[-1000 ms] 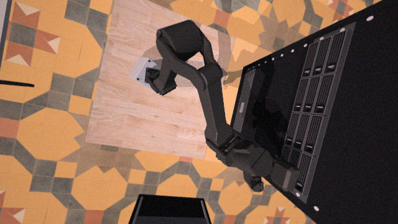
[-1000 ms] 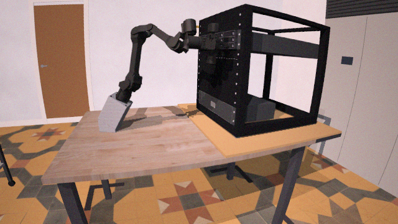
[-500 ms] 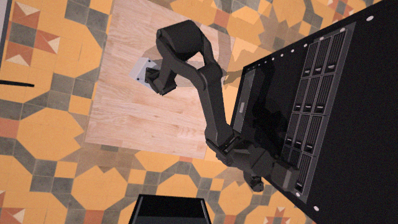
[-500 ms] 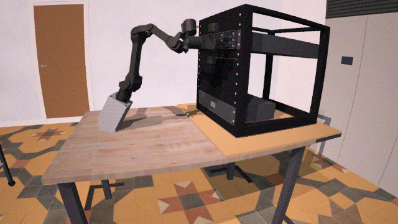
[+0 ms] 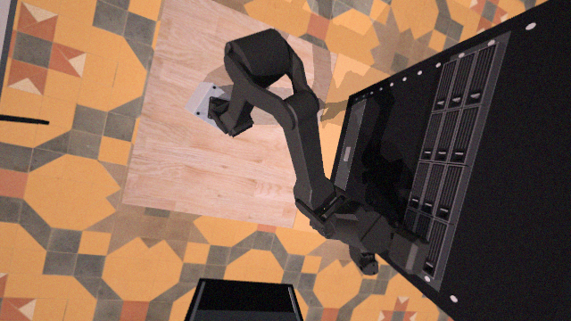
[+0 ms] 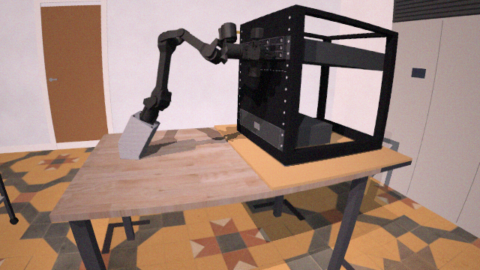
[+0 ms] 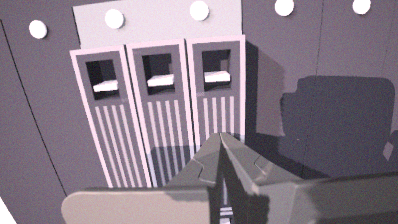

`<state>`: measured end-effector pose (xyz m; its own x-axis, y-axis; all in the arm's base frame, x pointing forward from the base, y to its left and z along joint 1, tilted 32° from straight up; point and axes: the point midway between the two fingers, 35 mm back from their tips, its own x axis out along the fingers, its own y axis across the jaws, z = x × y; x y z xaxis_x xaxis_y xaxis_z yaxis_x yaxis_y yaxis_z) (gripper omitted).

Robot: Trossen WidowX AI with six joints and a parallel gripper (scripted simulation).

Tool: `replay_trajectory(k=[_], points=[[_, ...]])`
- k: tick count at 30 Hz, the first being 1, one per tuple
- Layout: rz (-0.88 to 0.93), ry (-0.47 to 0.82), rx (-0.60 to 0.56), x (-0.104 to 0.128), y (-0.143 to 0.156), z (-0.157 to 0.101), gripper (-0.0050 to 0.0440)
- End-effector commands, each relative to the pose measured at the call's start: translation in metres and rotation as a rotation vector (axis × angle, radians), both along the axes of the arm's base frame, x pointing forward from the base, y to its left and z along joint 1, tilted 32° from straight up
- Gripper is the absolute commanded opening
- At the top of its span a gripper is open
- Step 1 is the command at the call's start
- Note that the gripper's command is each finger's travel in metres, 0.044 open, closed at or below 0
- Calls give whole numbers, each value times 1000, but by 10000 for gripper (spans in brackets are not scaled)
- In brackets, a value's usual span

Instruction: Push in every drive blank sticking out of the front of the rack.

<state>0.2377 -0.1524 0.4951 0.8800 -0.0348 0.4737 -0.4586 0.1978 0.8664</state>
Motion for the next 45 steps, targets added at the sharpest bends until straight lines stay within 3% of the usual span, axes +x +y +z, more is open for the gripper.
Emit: replay_trajectory(k=[1,15,25,34,45], points=[[2,-21,-22,-8,5,9,-50],[2,-21,-22,-50,6,-15,-50],[2,-21,-22,-55,6,-18,-50],[2,-21,-22,-79,7,-31,-50],[2,-21,-22,-79,7,-32,-50]])
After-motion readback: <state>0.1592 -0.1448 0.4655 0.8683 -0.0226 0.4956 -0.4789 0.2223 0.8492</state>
